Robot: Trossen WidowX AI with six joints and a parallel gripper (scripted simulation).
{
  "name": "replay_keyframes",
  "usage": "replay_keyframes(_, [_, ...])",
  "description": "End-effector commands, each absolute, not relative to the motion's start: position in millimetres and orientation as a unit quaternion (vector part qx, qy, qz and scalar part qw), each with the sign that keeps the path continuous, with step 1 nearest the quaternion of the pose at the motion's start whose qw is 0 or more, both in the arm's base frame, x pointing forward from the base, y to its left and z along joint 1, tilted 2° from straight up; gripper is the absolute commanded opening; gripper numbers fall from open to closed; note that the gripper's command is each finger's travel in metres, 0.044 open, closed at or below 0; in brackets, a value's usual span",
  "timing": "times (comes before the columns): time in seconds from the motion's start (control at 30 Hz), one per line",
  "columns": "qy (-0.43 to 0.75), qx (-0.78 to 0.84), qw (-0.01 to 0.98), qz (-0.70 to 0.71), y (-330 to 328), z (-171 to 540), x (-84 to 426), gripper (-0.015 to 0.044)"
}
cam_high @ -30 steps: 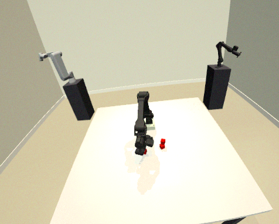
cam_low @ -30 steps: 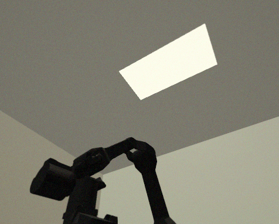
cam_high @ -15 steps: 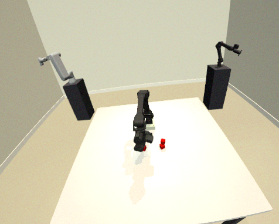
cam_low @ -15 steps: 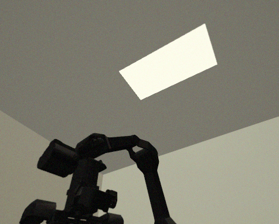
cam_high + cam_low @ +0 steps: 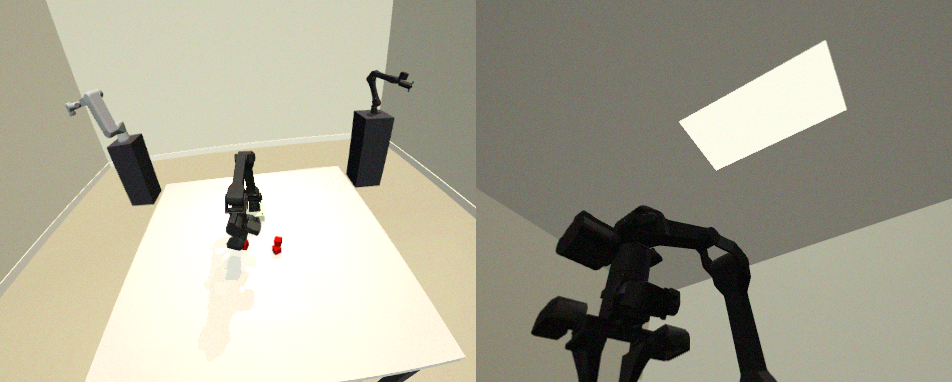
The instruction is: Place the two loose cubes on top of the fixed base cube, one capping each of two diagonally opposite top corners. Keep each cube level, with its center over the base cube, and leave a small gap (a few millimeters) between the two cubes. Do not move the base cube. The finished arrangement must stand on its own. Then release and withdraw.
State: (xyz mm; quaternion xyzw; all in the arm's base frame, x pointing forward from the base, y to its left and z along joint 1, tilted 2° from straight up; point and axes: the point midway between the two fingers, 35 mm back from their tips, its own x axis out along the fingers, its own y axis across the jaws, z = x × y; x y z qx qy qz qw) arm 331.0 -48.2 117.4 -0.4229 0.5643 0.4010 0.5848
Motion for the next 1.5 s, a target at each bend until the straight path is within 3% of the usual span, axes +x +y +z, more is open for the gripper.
replay_keyframes(0.0, [0.56, -0.426, 0.587, 0.401, -48, 129, 330, 0.0105])
replay_keyframes(1.47, [0.688, -0.04, 0.724, 0.039, 54, 118, 317, 0.0105])
